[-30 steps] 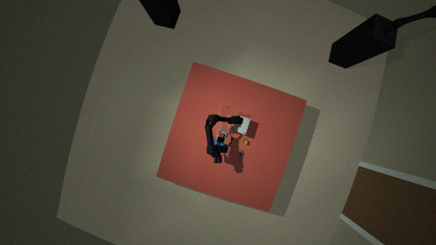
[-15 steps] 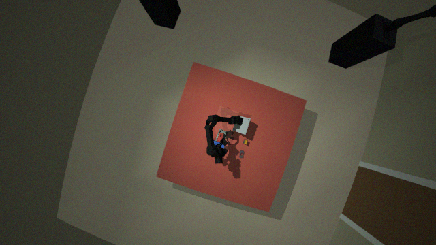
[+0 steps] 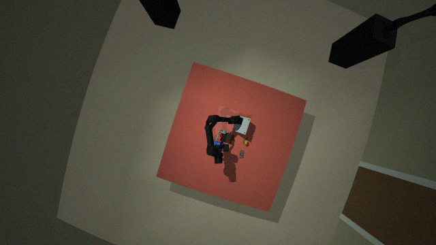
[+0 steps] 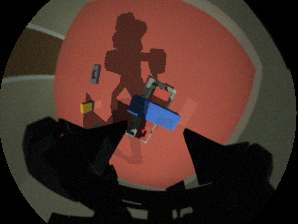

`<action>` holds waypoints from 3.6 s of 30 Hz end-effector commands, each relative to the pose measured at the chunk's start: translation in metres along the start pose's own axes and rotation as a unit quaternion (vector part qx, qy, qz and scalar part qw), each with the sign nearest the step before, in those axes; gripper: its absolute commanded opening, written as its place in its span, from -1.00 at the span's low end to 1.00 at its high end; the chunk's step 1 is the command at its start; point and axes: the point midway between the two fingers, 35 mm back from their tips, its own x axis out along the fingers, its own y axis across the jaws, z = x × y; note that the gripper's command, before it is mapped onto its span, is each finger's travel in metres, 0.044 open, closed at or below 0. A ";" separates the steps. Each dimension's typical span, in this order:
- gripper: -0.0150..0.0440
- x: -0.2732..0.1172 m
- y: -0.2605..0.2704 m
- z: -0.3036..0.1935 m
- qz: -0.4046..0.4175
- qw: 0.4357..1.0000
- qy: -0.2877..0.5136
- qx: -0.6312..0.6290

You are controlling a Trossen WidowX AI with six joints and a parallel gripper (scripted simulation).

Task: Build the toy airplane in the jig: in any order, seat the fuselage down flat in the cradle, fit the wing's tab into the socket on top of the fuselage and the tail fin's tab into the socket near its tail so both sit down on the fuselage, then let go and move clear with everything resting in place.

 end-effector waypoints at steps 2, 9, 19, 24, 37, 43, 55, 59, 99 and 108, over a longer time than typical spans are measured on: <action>1.00 0.001 0.000 0.000 0.001 0.994 -0.001 0.107; 1.00 0.001 0.000 0.000 0.001 0.994 -0.001 0.107; 1.00 -0.006 0.100 0.022 0.018 0.998 -0.014 0.058; 1.00 -0.011 0.182 0.016 0.026 0.997 -0.012 0.073; 1.00 -0.003 0.284 -0.028 0.009 0.994 -0.001 0.105; 1.00 0.052 0.285 -0.027 0.009 0.994 -0.002 0.106; 1.00 0.069 0.285 -0.027 0.008 0.994 -0.002 0.106; 1.00 0.075 0.285 -0.027 0.008 0.994 -0.002 0.106; 0.20 0.123 0.285 -0.027 0.007 0.994 -0.002 0.106; -0.40 0.123 0.285 -0.027 0.007 0.994 -0.002 0.106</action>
